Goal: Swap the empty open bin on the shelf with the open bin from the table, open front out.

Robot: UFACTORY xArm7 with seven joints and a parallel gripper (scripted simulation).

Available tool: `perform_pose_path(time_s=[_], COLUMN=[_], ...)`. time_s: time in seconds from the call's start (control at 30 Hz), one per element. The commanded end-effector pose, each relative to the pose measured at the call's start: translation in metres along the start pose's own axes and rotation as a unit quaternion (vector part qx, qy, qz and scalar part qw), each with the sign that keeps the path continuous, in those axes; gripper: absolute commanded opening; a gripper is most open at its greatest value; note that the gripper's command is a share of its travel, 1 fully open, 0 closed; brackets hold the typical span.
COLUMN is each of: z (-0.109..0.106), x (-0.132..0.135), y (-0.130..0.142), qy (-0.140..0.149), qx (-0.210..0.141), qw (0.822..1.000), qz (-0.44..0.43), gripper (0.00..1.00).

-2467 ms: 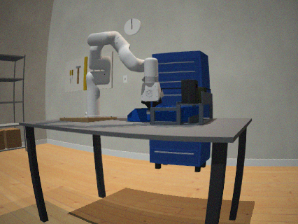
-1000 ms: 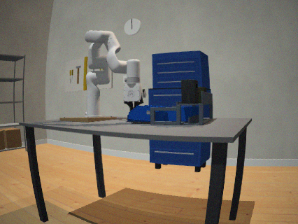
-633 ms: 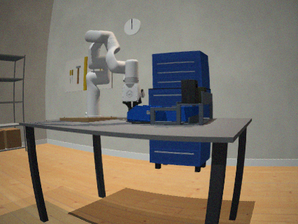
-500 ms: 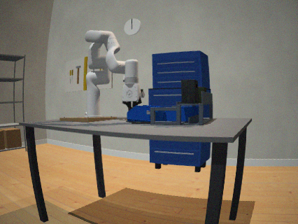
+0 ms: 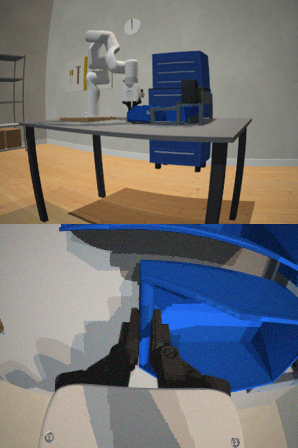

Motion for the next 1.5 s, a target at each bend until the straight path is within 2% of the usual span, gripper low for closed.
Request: perform_pose_path(time_s=[0.0,0.5,1.0,1.47], z=[-0.001,-0.001,-0.001,-0.001], x=[0.001,-0.007,-0.028,-0.034], y=[0.000,0.001,0.003,0.003], qy=[0.002,0.002,0.002,0.001], qx=[-0.001,-0.001,-0.001,-0.001], qw=[1.000,1.000,1.000,1.000], qz=[0.000,0.000,0.000,0.000], gripper=[0.00,0.00,0.00,0.00])
Point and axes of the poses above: the point where the finger pads meet when closed, its own z axis out along the fingers, its own x axis across the jaws, y = z × x, the point moved 1 cm from there along -z, back along the fingers, and after that the axes turned 4 degrees about z, right-handed, at the moved point
